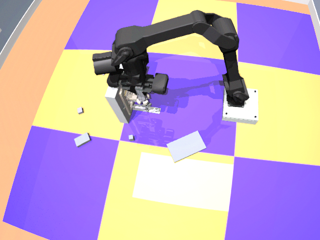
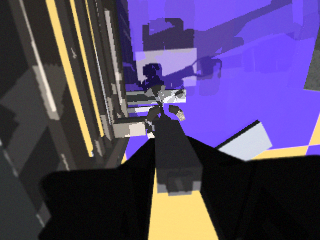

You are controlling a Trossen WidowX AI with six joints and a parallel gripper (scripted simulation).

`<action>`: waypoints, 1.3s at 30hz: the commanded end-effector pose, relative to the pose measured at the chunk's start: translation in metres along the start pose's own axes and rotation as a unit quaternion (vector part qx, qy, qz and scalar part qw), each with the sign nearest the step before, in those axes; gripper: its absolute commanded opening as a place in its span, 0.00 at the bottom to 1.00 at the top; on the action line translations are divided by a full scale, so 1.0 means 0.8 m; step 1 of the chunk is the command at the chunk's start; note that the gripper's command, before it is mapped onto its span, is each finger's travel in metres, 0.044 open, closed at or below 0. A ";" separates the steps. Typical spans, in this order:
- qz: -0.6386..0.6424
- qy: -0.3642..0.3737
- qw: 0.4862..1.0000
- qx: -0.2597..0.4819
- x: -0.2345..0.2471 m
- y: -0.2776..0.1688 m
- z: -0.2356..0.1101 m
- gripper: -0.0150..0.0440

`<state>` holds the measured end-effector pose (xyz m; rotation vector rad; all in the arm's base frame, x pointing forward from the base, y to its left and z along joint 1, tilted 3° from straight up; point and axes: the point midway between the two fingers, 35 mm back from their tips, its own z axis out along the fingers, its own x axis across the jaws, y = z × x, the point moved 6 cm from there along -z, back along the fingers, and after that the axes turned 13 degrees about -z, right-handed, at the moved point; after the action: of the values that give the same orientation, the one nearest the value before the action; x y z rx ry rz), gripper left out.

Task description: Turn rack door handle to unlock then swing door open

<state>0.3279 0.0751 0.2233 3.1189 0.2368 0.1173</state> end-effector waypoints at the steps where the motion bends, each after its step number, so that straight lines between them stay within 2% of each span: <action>1: -0.044 -0.002 0.999 -0.002 -0.008 0.002 0.000 0.29; 17: -0.201 -0.004 0.980 -0.002 -0.041 0.011 0.000 0.29; 39: -0.376 -0.006 0.927 -0.002 -0.100 0.043 0.000 0.29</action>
<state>0.2583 0.0333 0.2178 2.8220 1.2927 0.0694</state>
